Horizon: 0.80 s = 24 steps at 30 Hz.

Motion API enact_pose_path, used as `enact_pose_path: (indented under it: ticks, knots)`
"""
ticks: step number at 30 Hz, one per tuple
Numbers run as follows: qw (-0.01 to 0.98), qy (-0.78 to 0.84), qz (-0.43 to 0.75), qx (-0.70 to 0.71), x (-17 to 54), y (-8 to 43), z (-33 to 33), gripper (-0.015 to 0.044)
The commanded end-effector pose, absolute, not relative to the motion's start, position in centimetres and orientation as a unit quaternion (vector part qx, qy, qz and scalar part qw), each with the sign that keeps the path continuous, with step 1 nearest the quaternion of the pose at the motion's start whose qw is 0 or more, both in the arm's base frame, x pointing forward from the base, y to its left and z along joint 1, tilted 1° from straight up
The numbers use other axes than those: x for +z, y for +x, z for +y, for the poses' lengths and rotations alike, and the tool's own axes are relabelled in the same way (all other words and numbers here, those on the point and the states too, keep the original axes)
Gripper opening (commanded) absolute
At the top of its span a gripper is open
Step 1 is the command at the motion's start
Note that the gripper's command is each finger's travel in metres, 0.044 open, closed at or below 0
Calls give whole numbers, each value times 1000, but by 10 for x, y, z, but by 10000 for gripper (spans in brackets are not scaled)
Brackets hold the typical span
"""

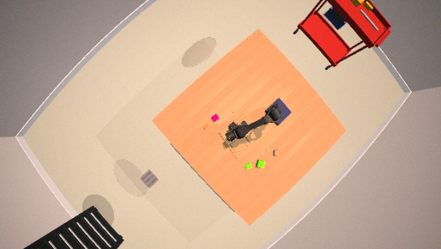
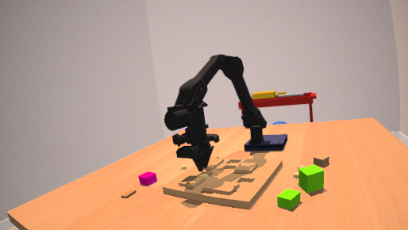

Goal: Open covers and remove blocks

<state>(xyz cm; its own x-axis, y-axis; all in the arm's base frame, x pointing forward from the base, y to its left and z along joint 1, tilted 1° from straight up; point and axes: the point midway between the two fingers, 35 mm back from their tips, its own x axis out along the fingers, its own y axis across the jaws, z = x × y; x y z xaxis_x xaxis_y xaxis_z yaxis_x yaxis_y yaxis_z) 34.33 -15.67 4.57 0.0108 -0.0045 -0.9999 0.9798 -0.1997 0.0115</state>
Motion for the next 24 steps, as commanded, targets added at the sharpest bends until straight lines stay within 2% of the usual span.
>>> enact_pose_path:
  ticks: [1, 24]
  knots:
    - [448, 550, 447, -545, 39, 342, -155, 144]
    - [448, 550, 447, -545, 28, 342, -155, 144]
